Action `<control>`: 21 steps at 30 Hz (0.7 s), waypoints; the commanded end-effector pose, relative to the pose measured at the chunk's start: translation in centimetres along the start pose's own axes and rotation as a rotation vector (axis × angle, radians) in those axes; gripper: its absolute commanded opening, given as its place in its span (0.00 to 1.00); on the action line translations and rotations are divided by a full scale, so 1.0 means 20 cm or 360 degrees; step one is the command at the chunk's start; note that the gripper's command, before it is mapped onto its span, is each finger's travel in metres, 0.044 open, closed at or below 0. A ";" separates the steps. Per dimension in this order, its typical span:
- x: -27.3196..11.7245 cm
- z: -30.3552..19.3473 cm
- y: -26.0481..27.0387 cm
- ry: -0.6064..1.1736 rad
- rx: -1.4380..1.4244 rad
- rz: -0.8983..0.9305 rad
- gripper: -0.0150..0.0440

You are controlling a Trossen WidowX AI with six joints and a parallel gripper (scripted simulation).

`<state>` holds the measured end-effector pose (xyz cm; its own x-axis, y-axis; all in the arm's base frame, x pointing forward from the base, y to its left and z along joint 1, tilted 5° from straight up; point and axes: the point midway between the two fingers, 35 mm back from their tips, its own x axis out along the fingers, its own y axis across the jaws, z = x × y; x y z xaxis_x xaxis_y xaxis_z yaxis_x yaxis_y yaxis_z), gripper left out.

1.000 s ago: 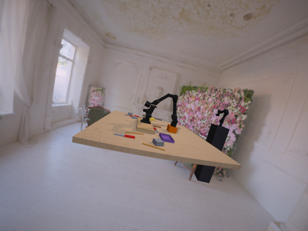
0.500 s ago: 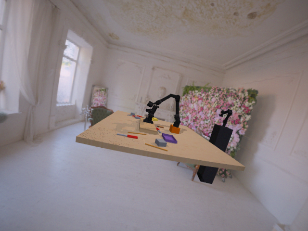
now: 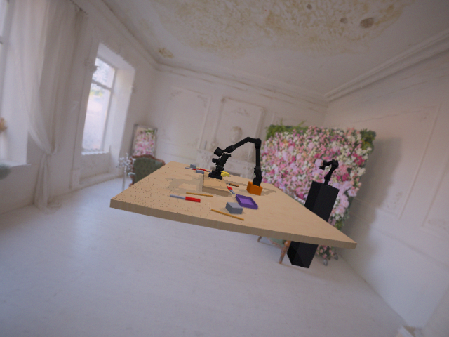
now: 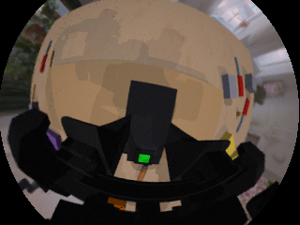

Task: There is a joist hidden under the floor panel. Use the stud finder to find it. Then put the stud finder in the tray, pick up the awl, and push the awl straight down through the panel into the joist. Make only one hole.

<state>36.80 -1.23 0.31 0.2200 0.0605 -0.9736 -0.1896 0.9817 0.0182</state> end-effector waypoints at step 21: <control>0.00 0.00 -0.24 0.0006 0.0001 -0.0018 0.25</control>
<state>37.53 -5.07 0.30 0.2206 0.0574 -0.9737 -0.1880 0.9820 0.0153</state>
